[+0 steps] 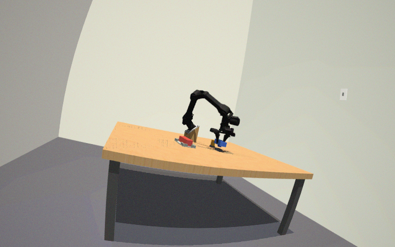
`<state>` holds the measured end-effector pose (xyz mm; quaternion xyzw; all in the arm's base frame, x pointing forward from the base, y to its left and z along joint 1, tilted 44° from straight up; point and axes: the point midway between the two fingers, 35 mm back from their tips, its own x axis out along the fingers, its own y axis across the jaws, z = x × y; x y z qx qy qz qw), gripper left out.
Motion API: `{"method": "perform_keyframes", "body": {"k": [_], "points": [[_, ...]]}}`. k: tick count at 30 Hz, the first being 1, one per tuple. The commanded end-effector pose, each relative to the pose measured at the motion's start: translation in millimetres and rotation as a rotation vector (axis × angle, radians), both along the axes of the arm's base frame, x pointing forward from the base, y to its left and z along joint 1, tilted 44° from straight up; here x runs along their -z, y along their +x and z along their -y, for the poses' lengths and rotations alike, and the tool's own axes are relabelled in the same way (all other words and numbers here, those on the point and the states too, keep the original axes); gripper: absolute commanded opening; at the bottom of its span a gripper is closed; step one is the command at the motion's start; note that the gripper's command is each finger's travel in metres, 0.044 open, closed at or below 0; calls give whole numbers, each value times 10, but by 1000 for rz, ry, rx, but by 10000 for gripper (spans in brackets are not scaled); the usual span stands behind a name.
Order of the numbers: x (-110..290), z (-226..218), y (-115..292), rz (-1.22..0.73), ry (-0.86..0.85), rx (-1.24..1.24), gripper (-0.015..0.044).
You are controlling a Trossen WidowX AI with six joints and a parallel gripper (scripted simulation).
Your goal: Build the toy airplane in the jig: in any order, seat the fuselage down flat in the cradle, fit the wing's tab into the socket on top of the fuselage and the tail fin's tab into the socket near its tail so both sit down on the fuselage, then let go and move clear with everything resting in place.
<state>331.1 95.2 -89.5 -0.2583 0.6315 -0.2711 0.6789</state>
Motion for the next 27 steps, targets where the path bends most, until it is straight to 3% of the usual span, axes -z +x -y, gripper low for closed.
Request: {"method": "perform_keyframes", "body": {"k": [1, 27], "points": [[-108, -120, 29, 15, 13, 0, 0], [-700, -660, -76, 17, 15, -2, 0]]}}
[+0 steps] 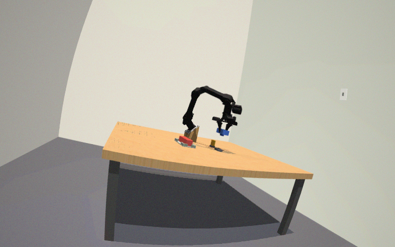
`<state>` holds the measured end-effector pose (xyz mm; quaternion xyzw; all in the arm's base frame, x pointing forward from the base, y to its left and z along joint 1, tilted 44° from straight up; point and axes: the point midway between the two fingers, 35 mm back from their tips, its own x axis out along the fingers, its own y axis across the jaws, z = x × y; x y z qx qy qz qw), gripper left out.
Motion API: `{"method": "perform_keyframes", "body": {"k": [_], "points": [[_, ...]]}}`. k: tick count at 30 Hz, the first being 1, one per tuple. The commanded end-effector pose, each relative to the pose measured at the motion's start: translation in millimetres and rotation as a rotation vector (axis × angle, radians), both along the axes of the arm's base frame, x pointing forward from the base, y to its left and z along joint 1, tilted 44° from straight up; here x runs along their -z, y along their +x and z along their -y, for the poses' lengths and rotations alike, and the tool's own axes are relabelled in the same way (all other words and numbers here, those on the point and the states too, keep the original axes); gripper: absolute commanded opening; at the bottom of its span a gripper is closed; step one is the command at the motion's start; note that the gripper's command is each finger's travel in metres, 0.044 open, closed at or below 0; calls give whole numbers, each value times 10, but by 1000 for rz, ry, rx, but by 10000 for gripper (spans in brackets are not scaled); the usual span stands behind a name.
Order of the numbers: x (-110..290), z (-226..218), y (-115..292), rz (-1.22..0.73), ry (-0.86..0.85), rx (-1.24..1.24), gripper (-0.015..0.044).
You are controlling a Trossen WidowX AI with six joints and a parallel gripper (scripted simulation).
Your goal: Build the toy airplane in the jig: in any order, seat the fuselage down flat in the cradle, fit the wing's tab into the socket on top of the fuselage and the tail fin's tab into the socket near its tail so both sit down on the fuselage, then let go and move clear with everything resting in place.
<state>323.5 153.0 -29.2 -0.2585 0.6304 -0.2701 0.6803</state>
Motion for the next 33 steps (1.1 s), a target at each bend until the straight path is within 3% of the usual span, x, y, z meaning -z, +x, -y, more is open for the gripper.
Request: {"method": "perform_keyframes", "body": {"k": [1, 33], "points": [[-108, -92, -3, 14, 13, 1, 0], [-684, 659, 135, 360, 72, 377, 0]]}}
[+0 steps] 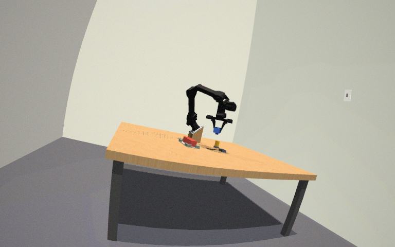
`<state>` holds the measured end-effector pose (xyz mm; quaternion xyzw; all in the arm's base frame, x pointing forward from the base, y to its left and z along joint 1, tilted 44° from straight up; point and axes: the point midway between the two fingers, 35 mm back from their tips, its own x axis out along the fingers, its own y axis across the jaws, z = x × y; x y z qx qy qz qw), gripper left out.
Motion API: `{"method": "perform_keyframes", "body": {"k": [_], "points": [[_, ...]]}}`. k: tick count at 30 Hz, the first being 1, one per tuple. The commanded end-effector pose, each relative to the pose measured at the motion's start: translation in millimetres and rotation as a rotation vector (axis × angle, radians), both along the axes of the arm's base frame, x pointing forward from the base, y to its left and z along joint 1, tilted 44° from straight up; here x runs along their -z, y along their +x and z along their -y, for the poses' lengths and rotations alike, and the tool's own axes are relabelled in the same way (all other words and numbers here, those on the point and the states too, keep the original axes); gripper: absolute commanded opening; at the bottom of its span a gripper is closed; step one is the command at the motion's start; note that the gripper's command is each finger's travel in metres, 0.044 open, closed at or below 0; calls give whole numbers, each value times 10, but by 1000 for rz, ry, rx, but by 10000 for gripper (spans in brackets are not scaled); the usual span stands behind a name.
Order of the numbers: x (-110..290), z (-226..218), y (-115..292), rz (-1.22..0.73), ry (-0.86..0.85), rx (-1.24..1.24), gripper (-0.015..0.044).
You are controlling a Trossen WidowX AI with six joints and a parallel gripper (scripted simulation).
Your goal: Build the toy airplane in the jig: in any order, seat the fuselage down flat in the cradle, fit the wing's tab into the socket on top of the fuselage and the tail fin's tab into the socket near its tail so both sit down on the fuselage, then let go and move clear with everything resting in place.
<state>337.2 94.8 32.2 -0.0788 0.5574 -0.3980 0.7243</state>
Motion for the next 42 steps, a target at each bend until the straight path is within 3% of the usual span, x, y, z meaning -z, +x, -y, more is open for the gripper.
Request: {"method": "perform_keyframes", "body": {"k": [1, 42], "points": [[-88, 105, -2, 51, 5, 49, 0], [-722, 1199, -274, 563, 32, 604, 0]]}}
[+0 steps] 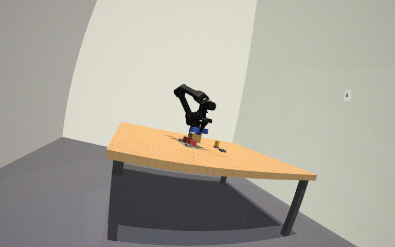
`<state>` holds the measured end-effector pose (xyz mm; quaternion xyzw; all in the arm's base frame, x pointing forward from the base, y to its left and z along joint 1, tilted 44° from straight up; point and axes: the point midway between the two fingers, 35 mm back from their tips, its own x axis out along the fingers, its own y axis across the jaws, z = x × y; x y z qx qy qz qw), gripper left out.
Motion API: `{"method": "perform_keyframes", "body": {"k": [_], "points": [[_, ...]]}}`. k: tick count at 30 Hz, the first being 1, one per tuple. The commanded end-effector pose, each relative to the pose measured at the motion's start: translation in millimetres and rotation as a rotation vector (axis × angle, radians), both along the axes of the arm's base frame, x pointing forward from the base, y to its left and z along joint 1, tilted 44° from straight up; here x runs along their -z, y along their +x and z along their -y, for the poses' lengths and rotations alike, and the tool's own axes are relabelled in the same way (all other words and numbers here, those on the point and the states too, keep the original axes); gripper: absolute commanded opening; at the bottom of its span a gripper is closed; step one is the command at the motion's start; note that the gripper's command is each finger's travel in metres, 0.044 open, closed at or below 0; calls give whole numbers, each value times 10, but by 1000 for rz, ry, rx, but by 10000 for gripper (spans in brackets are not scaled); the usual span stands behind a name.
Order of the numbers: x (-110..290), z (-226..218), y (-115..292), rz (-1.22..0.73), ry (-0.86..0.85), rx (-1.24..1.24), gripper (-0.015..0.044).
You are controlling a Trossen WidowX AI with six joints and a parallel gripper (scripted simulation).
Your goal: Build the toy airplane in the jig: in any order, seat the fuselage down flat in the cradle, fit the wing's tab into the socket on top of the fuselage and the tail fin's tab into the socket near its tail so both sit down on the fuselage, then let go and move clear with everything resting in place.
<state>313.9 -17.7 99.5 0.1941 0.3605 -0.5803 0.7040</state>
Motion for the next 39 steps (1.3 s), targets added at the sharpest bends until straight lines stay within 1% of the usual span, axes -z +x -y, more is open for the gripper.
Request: {"method": "perform_keyframes", "body": {"k": [1, 8, 12, 19, 20, 39], "points": [[-62, 100, -54, 54, -3, 53, 0], [-152, 284, -155, 151, -8, 159, 0], [-171, 322, -179, 172, -9, 182, 0], [-171, 324, -179, 172, -9, 182, 184], [-171, 324, -179, 172, -9, 182, 195], [-171, 324, -179, 172, -9, 182, 195]]}}
